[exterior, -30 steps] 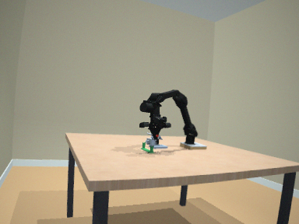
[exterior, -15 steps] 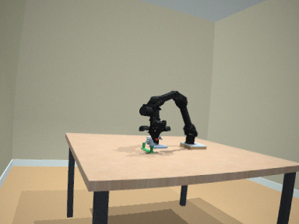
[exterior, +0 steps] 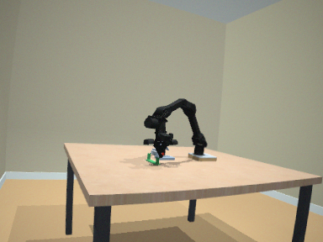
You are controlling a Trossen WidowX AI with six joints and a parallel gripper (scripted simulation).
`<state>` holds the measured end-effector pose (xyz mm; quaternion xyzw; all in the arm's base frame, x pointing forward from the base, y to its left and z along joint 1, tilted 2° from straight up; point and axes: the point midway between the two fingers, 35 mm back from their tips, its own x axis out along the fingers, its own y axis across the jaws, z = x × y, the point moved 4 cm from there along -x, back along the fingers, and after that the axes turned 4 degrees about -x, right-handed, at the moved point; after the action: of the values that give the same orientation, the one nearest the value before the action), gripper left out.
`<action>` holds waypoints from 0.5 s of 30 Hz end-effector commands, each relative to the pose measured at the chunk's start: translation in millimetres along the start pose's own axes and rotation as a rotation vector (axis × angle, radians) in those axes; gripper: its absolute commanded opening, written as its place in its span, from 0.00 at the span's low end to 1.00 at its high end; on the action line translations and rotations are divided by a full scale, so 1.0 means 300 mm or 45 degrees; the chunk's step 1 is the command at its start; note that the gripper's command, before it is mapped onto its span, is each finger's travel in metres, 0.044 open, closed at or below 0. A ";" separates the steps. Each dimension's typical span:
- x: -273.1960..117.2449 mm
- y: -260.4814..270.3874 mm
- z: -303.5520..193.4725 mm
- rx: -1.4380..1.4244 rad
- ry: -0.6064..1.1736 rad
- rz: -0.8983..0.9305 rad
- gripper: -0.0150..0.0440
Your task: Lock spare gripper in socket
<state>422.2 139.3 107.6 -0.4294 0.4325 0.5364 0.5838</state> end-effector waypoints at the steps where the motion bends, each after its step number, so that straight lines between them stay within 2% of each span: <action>1: 0.024 0.003 -0.006 0.005 0.001 0.001 0.25; 15: 0.075 0.004 -0.017 0.003 -0.002 -0.006 0.25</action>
<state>422.2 140.0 87.6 -0.4303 0.4306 0.5355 0.5853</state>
